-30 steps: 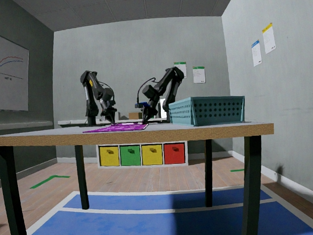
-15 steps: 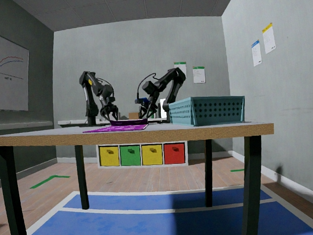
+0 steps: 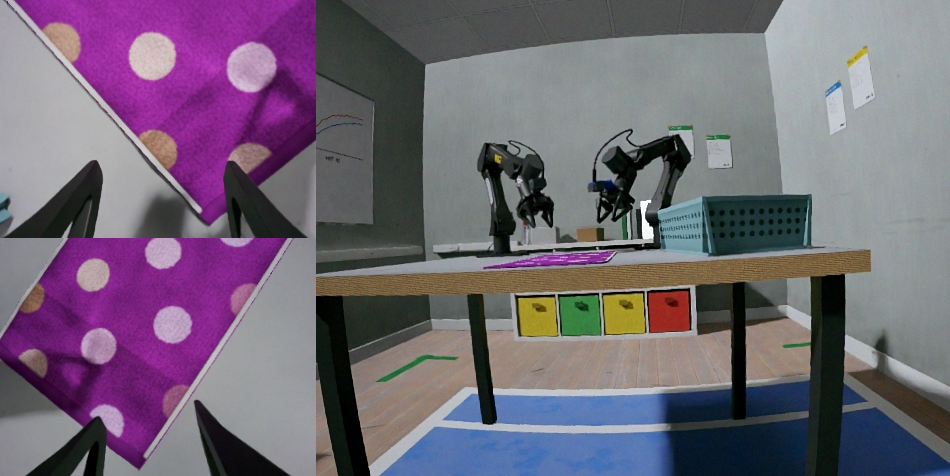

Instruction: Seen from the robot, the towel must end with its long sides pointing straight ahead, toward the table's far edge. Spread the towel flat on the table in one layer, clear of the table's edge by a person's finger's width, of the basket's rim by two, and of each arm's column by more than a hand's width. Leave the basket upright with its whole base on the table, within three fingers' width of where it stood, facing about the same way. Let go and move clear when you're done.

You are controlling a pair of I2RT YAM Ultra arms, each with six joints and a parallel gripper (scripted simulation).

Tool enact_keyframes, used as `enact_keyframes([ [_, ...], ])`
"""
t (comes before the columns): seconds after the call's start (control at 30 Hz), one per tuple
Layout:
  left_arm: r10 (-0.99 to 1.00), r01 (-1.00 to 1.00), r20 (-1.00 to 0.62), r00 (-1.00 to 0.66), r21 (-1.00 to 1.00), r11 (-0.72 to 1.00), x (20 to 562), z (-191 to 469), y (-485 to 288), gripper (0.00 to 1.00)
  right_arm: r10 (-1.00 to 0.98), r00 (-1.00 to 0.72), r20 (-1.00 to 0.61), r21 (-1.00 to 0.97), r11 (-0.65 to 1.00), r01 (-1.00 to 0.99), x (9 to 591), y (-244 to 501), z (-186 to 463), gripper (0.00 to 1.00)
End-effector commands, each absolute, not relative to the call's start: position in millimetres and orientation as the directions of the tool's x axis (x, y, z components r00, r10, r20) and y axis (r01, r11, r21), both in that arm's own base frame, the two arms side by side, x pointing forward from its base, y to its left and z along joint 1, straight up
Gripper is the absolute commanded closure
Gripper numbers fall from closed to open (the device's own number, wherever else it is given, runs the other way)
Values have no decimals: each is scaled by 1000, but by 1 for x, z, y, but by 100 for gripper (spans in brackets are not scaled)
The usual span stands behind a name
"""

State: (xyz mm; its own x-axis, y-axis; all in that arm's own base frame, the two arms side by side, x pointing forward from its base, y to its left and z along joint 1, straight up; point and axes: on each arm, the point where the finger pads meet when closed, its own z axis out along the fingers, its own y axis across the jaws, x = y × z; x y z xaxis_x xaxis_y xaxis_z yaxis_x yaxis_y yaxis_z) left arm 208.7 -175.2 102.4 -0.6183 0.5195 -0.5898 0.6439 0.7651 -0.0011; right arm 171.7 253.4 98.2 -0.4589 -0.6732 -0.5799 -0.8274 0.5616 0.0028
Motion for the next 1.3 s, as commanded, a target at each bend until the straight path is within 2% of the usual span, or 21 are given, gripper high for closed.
enact_keyframes([
  [0.0, 489, 596, -574, -657, 2, 803, 231, 116, -172, 36, -652, -494, -575, -7, 608, -794, 197, 256, 115, 36],
  [0.1, 489, 596, -574, -657, 2, 803, 231, 116, -172, 36, -652, -494, -575, -7, 608, -794, 197, 256, 115, 36],
  [0.23, 439, 536, -575, -691, 1, 844, 272, 136, -173, 36, -609, -546, -575, -4, 670, -742, 237, 262, 135, 36],
  [0.43, 417, 510, -575, -704, 0, 860, 291, 145, -173, 36, -589, -567, -576, -2, 695, -719, 256, 265, 145, 36],
  [1.27, 423, 520, -583, -694, 0, 854, 287, 145, -175, 36, -578, -543, -609, -2, 686, -728, 253, 269, 158, 36],
])
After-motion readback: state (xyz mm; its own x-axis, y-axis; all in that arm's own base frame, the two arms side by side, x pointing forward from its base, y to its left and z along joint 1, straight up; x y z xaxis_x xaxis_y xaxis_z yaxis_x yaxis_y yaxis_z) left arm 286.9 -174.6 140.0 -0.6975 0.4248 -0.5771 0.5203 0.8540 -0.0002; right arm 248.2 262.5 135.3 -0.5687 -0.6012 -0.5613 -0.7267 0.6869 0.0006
